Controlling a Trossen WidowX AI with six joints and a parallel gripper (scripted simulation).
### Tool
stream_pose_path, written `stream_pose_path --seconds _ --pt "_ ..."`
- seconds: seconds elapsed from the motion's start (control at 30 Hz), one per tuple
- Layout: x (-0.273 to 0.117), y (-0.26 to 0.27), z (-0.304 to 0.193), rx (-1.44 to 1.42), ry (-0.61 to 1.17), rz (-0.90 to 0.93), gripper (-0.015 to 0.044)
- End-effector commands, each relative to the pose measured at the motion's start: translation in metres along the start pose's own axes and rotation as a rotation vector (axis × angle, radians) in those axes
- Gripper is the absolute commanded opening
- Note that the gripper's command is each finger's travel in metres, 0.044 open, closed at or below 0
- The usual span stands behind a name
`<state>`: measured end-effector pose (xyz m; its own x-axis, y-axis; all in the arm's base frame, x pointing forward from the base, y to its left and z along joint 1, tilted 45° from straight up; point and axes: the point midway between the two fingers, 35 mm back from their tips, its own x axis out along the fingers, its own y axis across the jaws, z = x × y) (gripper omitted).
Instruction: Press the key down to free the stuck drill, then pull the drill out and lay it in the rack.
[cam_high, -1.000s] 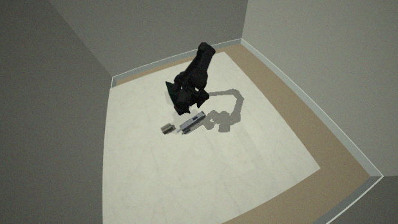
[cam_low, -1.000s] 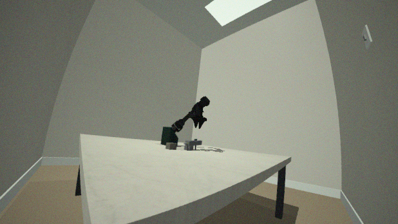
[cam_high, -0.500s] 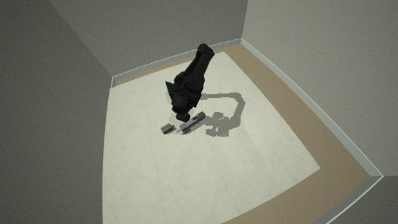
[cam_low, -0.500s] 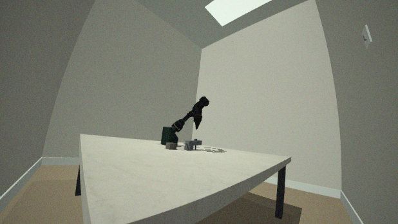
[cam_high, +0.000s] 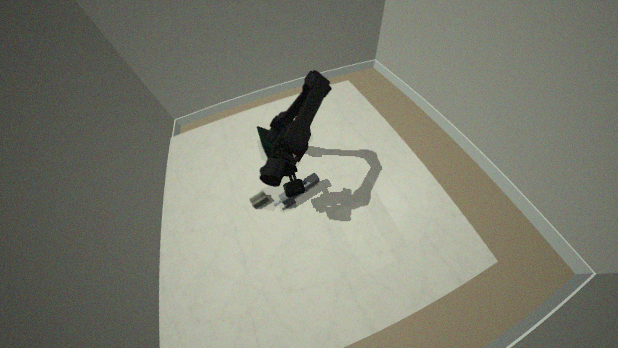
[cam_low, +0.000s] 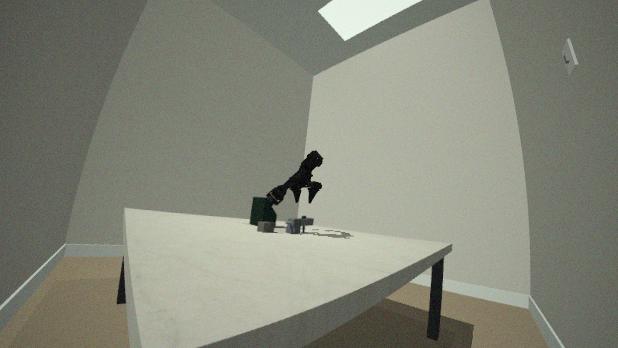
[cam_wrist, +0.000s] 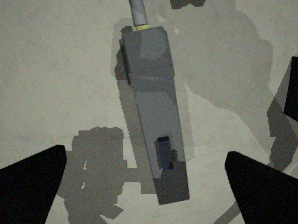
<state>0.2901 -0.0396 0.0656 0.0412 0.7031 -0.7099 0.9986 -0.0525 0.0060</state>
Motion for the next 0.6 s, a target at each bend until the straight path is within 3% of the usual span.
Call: stream_pose_path --seconds 0.0,0.57 --pt "0.017 0.008 0.032 -0.833 -0.013 0.001 0.044" --pt "0.037 0.014 0.062 -1.673 -0.02 -0.008 0.044"
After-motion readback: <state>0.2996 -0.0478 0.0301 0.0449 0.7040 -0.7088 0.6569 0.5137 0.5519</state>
